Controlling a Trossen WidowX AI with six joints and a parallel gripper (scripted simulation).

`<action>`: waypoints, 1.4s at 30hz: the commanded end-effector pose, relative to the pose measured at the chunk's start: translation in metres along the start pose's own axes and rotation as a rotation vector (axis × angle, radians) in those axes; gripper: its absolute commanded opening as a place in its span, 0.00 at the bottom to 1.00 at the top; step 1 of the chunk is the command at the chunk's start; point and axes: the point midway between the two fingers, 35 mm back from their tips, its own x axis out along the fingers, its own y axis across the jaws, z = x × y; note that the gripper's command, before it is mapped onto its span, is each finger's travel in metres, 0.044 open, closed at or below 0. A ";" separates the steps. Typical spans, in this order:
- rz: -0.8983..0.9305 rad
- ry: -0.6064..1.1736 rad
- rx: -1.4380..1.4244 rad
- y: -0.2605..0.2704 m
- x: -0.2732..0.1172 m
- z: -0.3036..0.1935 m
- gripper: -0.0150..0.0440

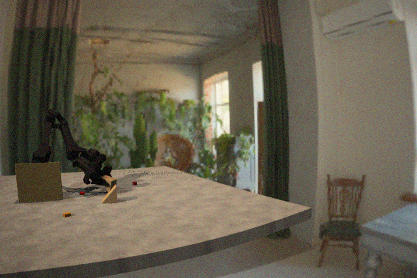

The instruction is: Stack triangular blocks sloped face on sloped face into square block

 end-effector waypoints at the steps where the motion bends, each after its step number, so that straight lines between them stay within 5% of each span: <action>1: 0.000 0.004 -0.005 0.000 0.000 0.000 0.92; 3: 0.000 0.004 -0.005 0.000 0.000 0.000 1.00; 11: 0.000 0.004 -0.005 0.000 -0.001 0.001 1.00; 19: -0.002 -0.002 -0.003 0.001 -0.043 0.082 1.00; 26: -0.006 -0.007 0.003 0.002 -0.041 0.085 1.00; 35: -0.226 0.471 -0.133 -0.014 -0.008 0.077 1.00; 42: -0.224 0.904 -0.138 -0.017 -0.004 0.070 1.00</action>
